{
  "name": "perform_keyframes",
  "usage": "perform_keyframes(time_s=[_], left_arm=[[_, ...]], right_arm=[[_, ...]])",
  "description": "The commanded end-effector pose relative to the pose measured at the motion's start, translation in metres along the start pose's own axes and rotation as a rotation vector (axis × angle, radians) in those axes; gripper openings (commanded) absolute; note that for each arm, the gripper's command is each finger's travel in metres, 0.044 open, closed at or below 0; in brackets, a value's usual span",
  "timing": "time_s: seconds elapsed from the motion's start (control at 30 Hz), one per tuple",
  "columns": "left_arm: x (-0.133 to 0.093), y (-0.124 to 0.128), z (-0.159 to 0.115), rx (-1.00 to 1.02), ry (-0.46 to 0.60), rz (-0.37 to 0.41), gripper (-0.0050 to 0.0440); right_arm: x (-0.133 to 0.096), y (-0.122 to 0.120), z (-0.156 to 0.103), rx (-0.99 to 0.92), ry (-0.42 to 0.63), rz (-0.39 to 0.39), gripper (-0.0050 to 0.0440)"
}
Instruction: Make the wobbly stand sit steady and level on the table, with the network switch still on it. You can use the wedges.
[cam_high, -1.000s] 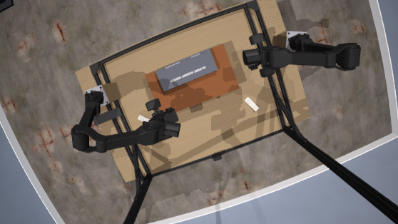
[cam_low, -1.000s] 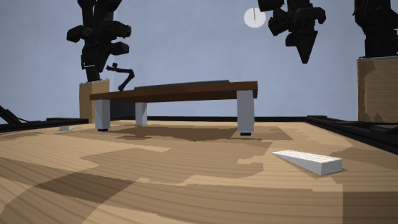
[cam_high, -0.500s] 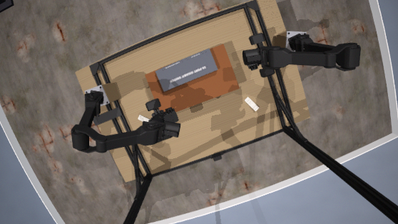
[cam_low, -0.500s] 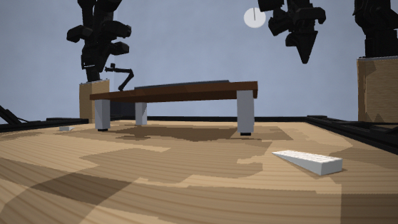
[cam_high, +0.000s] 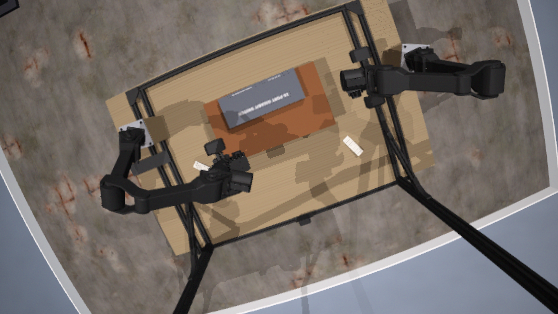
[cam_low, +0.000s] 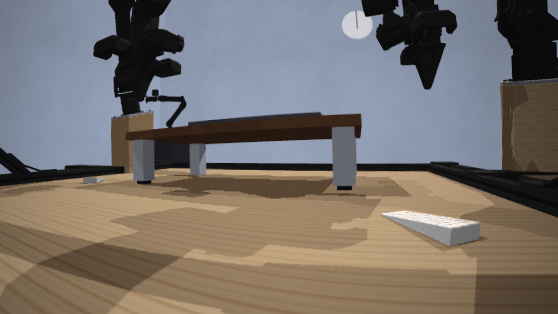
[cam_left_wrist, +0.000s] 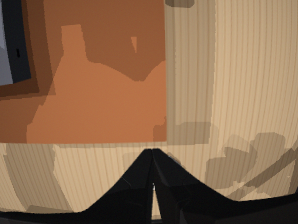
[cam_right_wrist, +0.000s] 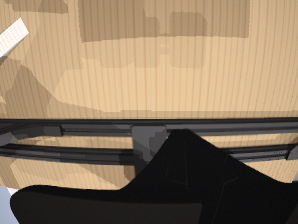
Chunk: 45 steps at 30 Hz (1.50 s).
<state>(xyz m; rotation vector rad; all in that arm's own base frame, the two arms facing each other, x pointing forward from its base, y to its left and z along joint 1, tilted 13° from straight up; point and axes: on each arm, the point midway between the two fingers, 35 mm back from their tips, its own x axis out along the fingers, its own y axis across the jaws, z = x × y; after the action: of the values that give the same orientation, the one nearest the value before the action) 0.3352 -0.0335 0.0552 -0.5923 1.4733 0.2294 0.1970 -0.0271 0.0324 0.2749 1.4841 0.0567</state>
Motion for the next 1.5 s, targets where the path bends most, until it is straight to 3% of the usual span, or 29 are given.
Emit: perform_keyframes(time_s=[0.0, 1.23, 1.47], left_arm=[[0.001, 0.0, -0.001, -0.003, 0.006, 0.001, 0.0], [0.001, 0.0, -0.001, -0.003, 0.006, 0.001, 0.0], [-0.055, -0.047, 0.061, 0.128, -0.307, -0.149, 0.0]], right_arm=[[0.0, 0.0, 0.0, 0.0, 0.0, 0.0, 0.0], [0.0, 0.0, 0.0, 0.0, 0.0, 0.0, 0.0], [0.0, 0.0, 0.0, 0.0, 0.0, 0.0, 0.0]])
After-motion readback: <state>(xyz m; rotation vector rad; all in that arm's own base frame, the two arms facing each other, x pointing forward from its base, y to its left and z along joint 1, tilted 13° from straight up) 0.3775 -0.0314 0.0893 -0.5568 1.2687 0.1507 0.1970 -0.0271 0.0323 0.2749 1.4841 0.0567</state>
